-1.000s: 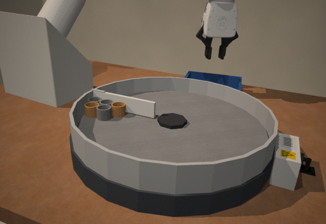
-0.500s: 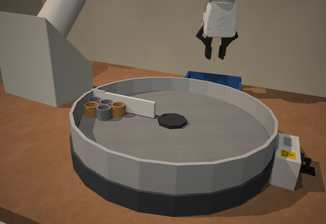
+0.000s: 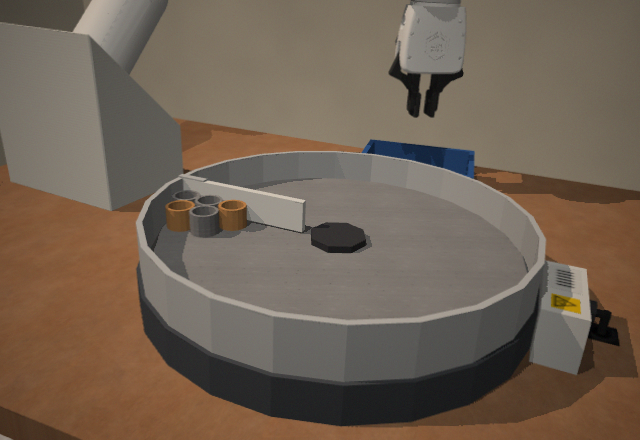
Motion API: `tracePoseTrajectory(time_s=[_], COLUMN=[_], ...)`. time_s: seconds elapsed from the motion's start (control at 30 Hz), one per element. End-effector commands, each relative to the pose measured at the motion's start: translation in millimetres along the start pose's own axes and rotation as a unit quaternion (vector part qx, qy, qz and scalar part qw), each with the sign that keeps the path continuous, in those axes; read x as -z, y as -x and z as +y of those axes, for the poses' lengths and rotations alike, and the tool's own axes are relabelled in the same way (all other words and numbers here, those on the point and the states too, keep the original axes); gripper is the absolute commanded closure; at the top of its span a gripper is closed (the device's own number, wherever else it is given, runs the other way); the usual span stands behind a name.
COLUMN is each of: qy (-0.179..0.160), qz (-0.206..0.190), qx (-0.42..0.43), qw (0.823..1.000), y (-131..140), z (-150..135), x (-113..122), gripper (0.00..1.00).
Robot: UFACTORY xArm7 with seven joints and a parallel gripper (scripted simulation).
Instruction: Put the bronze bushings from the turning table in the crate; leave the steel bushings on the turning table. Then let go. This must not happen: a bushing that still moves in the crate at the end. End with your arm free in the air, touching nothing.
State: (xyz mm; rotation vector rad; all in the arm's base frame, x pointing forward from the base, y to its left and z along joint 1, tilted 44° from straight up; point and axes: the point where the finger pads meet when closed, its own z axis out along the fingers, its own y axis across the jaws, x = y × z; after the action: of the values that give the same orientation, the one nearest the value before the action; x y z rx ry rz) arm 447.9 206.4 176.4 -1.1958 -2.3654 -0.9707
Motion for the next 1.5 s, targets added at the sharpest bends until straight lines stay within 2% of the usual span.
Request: tracePoseTrajectory(time_s=[0.0,0.4,0.87,1.07,1.3,1.37,1.47], qy=[0.001,-0.008,-0.049,-0.082,-0.122,-0.122,-0.143], qz=[-0.001,0.005,0.028,0.045,0.066,0.066,0.077], qx=[0.000,0.027,0.139,0.229,0.337,0.337,0.393], qw=[1.000,1.000,0.989,0.969,0.931,0.931,0.905], y=[1,8,37,61,92,92,108], z=[1,-8,-47,-77,-115,-115,-135], x=[1,1,1,2,3,3,3], gripper=[0.90,0.90,0.90,0.90,0.90,0.90,0.90])
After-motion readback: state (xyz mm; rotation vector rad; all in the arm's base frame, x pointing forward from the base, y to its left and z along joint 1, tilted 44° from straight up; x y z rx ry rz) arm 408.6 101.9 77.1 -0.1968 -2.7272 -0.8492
